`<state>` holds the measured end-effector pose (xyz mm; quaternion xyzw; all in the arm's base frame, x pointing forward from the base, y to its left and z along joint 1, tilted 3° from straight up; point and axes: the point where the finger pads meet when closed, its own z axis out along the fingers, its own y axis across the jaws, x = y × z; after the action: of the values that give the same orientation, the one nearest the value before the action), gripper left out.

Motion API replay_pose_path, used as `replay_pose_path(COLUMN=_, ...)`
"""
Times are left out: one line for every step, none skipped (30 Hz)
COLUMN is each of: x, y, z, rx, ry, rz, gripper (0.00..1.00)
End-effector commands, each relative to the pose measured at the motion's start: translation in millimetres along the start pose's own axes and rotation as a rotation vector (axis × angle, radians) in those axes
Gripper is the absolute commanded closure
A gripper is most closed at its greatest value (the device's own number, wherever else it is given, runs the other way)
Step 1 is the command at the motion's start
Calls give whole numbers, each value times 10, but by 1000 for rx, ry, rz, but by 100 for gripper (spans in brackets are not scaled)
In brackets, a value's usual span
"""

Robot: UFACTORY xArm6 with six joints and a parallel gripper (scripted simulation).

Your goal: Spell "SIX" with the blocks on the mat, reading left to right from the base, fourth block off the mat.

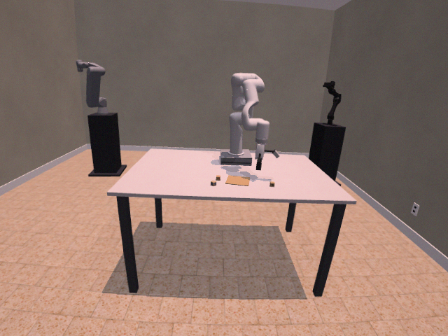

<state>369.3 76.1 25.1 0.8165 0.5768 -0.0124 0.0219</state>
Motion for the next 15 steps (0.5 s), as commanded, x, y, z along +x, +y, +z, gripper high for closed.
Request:
replay_pose_path(x=27, y=39, z=26, rx=-7, ry=15, rz=-17, gripper=79)
replay_pose_path(x=29, y=37, z=27, rx=-6, ry=20, rz=-17, gripper=79)
replay_pose_path(x=31, y=35, z=27, rx=-5, ry=28, rz=-17, gripper=79)
replay_pose_path(x=31, y=35, z=27, rx=-5, ry=28, rz=-17, gripper=79)
replay_pose_path(x=31, y=35, z=27, rx=-5, ry=28, rz=-17, gripper=79)
replay_pose_path(x=34, y=32, z=27, rx=-3, ry=38, rz=-18, gripper=79)
replay_pose_path(x=37, y=30, z=28, rx=-2, ry=51, rz=-18, gripper=79)
replay_pose_path(x=40, y=28, z=28, rx=-1, ry=66, rz=-19, gripper=79)
replay_pose_path(x=41, y=28, z=28, rx=-1, ry=83, rz=-19, gripper=79)
replay_pose_path(x=40, y=29, z=27, rx=-2, ry=102, rz=-19, gripper=79)
replay_pose_path(x=35, y=32, z=27, rx=-4, ry=123, rz=-18, gripper=79)
replay_pose_path(x=25, y=38, z=26, rx=-9, ry=145, rz=-17, gripper=79)
replay_pose_path(x=21, y=39, z=26, rx=-7, ry=166, rz=-17, gripper=79)
replay_pose_path(x=20, y=38, z=26, rx=-3, ry=188, rz=-17, gripper=79)
replay_pose_path(x=18, y=37, z=26, rx=-1, ry=211, rz=-18, gripper=79)
